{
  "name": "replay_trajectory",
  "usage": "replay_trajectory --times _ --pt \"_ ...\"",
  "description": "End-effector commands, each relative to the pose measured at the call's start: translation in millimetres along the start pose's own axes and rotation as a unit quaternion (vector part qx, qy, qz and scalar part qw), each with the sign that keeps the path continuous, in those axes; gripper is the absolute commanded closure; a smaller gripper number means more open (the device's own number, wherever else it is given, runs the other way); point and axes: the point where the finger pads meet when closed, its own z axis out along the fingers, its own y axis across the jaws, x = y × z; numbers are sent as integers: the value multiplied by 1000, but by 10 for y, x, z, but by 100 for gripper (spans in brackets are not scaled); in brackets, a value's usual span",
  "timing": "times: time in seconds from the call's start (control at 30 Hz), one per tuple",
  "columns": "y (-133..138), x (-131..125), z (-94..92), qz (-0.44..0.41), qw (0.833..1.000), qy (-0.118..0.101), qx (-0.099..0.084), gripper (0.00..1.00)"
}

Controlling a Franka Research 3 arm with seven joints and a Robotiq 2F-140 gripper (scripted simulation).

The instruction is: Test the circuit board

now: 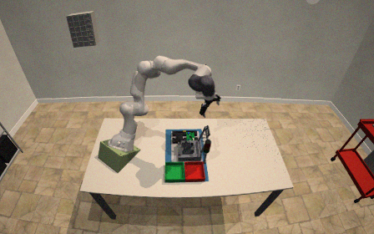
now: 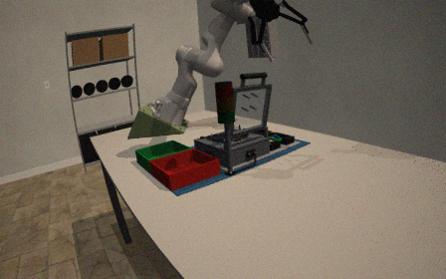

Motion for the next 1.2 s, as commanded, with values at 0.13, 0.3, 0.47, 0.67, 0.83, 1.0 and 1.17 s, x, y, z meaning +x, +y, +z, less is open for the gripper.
replay_trajectory --times 0.13,0.3,0.47,0.67,0.83,1.0,1.17 --pt "-175 210 17 99 994 -12 39 0" --pt "-306 389 18 136 988 -28 68 0" --pt "-424 531 12 168 981 -45 92 0" --pt "-579 697 -5 207 969 -69 118 0" --pt "-708 820 -26 238 957 -90 137 0" --pt "-854 946 -56 271 943 -116 155 0" --pt "-980 1046 -88 299 929 -140 168 0"
